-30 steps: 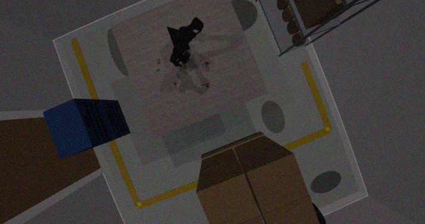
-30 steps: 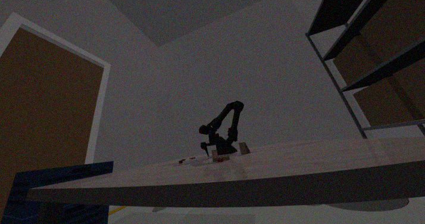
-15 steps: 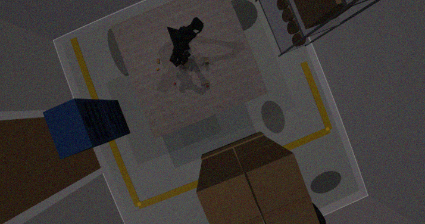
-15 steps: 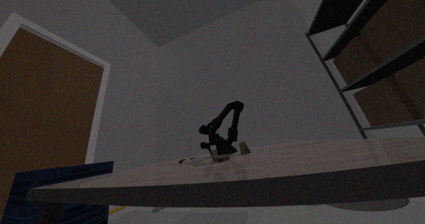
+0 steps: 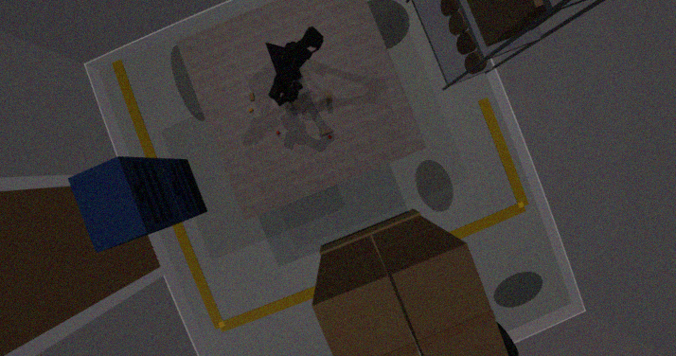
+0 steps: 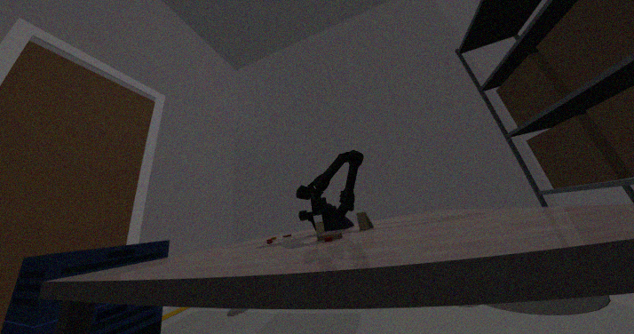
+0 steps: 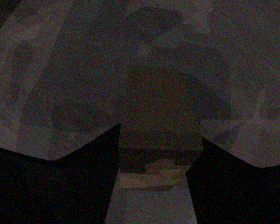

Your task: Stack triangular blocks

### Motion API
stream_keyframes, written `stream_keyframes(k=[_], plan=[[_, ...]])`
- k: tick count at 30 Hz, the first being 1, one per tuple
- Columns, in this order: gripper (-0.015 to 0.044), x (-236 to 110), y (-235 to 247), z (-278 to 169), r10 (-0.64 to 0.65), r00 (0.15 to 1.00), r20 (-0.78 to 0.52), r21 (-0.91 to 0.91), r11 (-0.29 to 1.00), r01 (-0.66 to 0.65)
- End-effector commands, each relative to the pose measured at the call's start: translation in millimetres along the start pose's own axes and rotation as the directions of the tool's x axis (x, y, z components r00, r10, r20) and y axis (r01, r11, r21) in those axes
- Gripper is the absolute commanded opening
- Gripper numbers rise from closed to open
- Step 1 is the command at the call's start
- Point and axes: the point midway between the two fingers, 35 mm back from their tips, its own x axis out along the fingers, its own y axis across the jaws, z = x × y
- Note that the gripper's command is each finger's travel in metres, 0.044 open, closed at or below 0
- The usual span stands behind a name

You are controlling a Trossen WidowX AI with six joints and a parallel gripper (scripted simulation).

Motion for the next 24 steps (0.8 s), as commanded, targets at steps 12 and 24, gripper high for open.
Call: stream_keyframes(k=[12, 24], plan=[[0.0, -60, -5, 27, -0.016, 1.0, 0.002, -0.01, 1.0, 0.016], [0.0, -86, 0, 35, -0.009, 1.0, 0.005, -0.012, 1.0, 0.009]])
